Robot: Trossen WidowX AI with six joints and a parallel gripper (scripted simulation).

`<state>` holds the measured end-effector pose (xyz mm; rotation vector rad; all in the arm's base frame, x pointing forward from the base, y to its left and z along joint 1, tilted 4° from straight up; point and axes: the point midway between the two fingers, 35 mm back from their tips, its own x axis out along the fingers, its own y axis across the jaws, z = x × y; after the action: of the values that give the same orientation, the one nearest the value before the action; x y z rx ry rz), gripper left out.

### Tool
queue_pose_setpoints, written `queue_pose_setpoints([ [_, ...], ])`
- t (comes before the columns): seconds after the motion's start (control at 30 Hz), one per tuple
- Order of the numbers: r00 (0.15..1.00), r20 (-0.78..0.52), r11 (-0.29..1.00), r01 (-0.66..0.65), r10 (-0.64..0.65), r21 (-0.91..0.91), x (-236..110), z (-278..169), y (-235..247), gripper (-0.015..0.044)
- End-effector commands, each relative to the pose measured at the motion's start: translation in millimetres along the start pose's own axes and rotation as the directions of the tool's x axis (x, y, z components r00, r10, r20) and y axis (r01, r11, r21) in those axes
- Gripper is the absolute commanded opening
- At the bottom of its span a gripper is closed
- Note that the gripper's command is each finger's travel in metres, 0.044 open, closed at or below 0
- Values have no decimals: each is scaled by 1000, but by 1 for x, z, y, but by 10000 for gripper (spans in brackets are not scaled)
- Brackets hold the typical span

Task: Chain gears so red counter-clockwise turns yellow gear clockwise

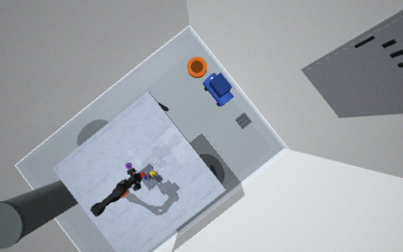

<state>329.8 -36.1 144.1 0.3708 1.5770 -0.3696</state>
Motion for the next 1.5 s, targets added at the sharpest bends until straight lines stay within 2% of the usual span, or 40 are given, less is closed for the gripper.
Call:
queue_pose_setpoints([
  [0.0, 999, 38, 999, -10, 11, -31, -15, -33, 59, 440],
  [0.27, 999, 18, 999, -39, 39, -11, -31, -119, 142, 440],
  [0.43, 999, -19, 999, -33, 33, 16, -38, -180, 172, 440],
  [1.47, 999, -21, 999, -32, 33, 17, -38, -182, 173, 440],
])
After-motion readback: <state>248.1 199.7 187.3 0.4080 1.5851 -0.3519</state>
